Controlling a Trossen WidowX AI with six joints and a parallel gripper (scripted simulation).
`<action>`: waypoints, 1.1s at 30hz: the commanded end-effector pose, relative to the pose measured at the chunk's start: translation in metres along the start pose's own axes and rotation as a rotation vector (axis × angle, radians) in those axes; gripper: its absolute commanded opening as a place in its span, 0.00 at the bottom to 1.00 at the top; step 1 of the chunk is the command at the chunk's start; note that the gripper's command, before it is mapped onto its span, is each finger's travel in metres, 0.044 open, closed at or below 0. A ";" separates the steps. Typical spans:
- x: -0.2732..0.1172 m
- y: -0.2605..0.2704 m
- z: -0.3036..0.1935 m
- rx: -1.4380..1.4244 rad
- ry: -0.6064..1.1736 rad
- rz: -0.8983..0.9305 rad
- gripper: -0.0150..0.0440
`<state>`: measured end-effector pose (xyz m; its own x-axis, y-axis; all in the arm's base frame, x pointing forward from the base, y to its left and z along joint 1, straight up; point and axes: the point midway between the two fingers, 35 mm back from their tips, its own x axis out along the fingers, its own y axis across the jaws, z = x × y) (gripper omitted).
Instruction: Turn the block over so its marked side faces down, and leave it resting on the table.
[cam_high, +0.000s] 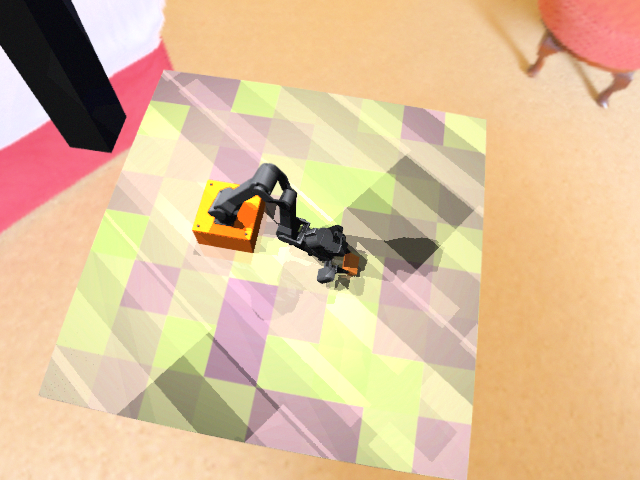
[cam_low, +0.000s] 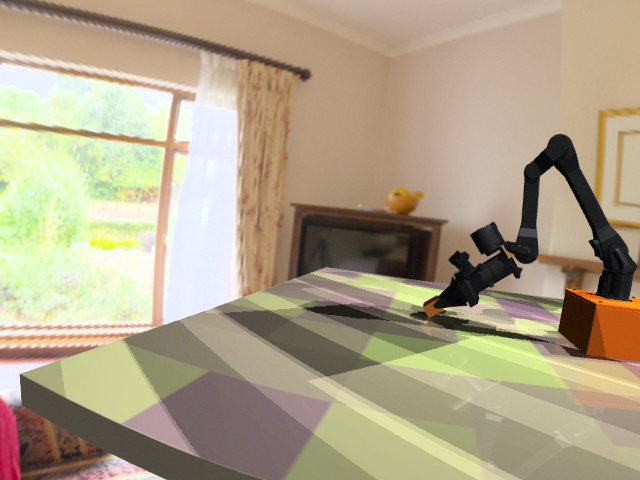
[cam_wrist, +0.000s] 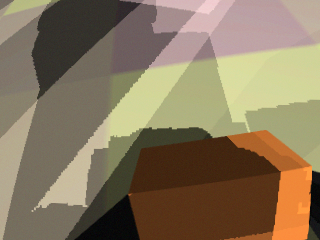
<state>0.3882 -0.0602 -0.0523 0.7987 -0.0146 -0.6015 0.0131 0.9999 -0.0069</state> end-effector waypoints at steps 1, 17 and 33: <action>0.000 0.001 -0.016 0.008 -0.021 0.003 0.25; -0.017 0.005 -0.022 -0.003 -0.220 0.005 0.25; -0.019 0.005 -0.020 -0.003 -0.226 0.004 0.25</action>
<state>0.3618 -0.0556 -0.0567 0.9128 -0.0137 -0.4082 0.0096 0.9999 -0.0120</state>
